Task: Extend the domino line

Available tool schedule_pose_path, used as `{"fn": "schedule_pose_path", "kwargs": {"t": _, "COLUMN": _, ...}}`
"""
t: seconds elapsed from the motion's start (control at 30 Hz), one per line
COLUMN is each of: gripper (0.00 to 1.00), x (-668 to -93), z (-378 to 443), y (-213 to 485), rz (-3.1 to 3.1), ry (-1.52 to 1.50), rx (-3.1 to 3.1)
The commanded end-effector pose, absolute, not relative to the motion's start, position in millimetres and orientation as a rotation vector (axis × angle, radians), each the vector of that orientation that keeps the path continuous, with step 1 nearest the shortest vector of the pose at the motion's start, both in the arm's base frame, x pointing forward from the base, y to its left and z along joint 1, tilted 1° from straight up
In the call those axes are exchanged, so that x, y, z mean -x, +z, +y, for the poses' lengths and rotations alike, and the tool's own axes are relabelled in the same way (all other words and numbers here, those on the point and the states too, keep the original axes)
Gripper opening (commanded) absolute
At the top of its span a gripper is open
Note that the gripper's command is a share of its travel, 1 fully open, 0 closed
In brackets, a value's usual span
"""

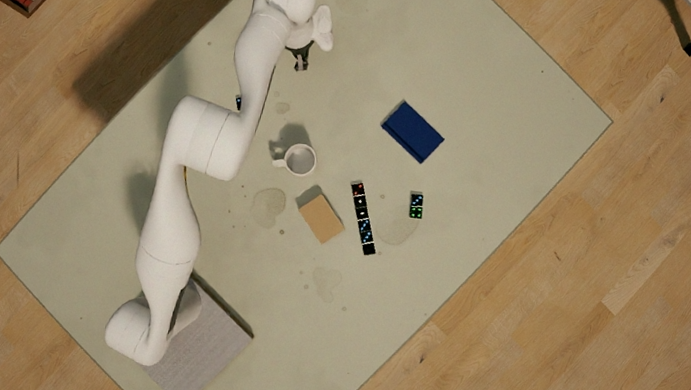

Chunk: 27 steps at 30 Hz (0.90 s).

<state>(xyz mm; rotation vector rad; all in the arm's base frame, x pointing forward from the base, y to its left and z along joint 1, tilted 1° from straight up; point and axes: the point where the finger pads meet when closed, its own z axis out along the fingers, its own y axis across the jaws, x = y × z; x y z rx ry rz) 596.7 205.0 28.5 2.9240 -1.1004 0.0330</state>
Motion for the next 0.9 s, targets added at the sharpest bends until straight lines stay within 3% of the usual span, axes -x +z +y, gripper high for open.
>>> {"fn": "schedule_pose_path", "kwargs": {"t": 0.0, "gripper": 0.35, "x": -597.2, "z": 205.3, "y": 29.9, "rz": -1.101, "ry": 0.041, "rx": -2.924}}
{"fn": "schedule_pose_path", "kwargs": {"t": 0.87, "gripper": 0.35, "x": -595.1, "z": 207.2, "y": 29.9, "rz": -1.095, "ry": 0.103, "rx": -2.909}}
